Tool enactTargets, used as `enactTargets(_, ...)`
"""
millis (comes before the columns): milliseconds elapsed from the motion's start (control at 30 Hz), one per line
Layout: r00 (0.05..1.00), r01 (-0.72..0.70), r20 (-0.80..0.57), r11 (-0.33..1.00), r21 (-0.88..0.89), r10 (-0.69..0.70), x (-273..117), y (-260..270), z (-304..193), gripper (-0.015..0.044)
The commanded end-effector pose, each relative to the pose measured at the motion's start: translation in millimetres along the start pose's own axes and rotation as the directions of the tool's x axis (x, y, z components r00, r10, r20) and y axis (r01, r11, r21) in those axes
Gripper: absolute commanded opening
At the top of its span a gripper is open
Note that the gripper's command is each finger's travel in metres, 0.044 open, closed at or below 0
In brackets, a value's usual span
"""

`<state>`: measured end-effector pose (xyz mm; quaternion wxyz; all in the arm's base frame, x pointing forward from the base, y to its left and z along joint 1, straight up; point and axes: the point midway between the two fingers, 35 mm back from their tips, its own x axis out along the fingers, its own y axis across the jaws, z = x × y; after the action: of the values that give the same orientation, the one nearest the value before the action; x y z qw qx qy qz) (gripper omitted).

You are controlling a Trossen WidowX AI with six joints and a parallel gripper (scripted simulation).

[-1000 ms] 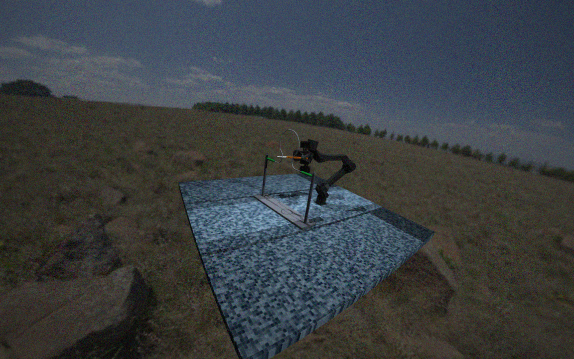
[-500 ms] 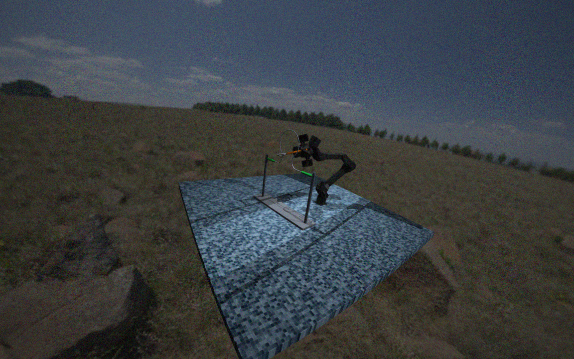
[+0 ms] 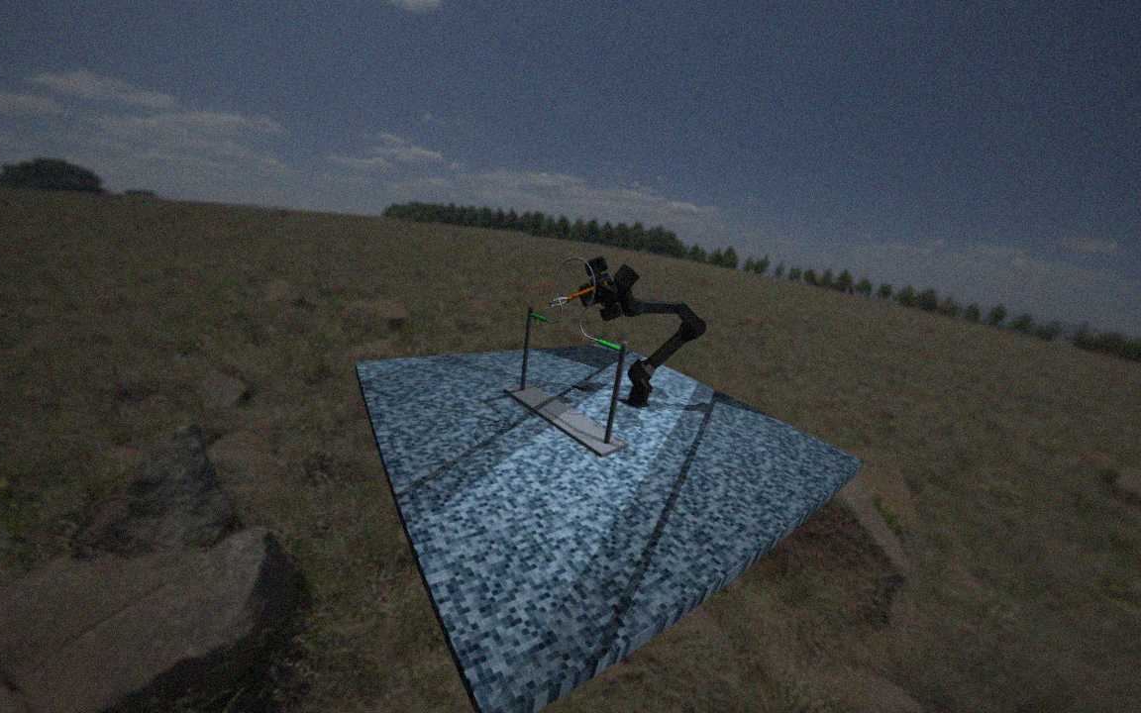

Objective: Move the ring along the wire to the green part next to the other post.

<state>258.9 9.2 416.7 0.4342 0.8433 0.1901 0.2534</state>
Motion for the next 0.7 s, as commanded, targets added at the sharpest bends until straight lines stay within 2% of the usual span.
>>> enactTargets(0,1.0,-0.003,-0.005,1.0,0.013,0.003,0.2,7.8,-0.3,-0.015)
enactTargets(667,0.997,0.083,0.004,0.99,-0.118,-0.083,-0.3,9.5,0.4,-0.015)
